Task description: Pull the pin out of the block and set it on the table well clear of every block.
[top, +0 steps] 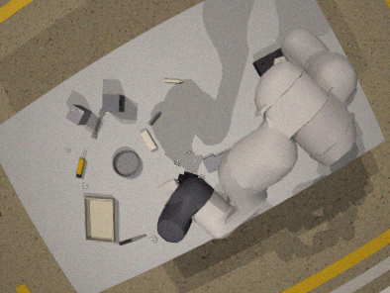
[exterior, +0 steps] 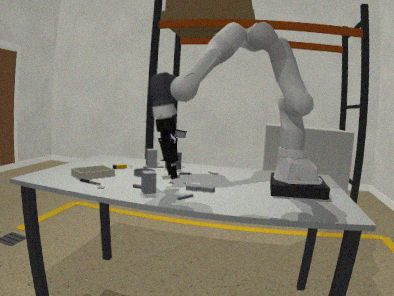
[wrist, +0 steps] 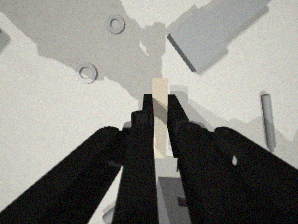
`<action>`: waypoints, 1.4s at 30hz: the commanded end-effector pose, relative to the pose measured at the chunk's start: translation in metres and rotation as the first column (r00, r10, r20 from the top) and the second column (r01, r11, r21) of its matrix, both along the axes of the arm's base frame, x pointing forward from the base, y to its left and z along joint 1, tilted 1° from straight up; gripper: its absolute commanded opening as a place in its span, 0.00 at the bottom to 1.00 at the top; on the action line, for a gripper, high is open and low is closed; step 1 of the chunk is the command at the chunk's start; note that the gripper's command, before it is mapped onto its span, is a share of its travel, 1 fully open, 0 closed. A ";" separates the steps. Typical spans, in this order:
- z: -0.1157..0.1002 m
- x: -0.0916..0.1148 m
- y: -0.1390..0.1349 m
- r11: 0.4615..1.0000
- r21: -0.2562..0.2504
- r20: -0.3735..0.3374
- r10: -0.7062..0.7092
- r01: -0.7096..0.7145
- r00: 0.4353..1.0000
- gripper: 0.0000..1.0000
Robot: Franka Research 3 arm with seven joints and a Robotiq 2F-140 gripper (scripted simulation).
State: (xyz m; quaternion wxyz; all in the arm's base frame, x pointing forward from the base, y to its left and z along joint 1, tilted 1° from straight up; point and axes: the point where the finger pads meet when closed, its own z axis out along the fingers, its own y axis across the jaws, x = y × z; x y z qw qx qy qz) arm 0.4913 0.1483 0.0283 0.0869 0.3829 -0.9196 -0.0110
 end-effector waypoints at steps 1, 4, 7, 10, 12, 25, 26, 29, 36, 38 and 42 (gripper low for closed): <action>-0.006 0.000 -0.001 1.000 -0.001 -0.003 0.003 -0.003 1.000 0.10; -0.007 0.000 -0.001 1.000 -0.001 -0.003 0.002 -0.002 1.000 0.10; -0.007 0.000 -0.001 1.000 -0.001 -0.003 0.002 -0.002 1.000 0.10; -0.007 0.000 -0.001 1.000 -0.001 -0.003 0.002 -0.002 1.000 0.10; -0.009 0.000 -0.001 1.000 -0.001 -0.002 0.001 -0.001 1.000 0.10; -0.015 0.000 -0.001 1.000 -0.001 0.002 -0.003 0.003 1.000 0.10; -0.015 0.000 -0.001 1.000 -0.001 0.002 -0.003 0.003 1.000 0.10; -0.018 0.000 -0.001 1.000 -0.001 0.002 -0.004 0.004 1.000 0.10; -0.023 0.001 -0.001 1.000 -0.001 0.004 -0.007 0.007 1.000 0.10; -0.023 0.001 -0.001 1.000 -0.001 0.004 -0.007 0.007 1.000 0.10; -0.025 0.001 -0.001 1.000 -0.001 0.004 -0.007 0.007 1.000 0.10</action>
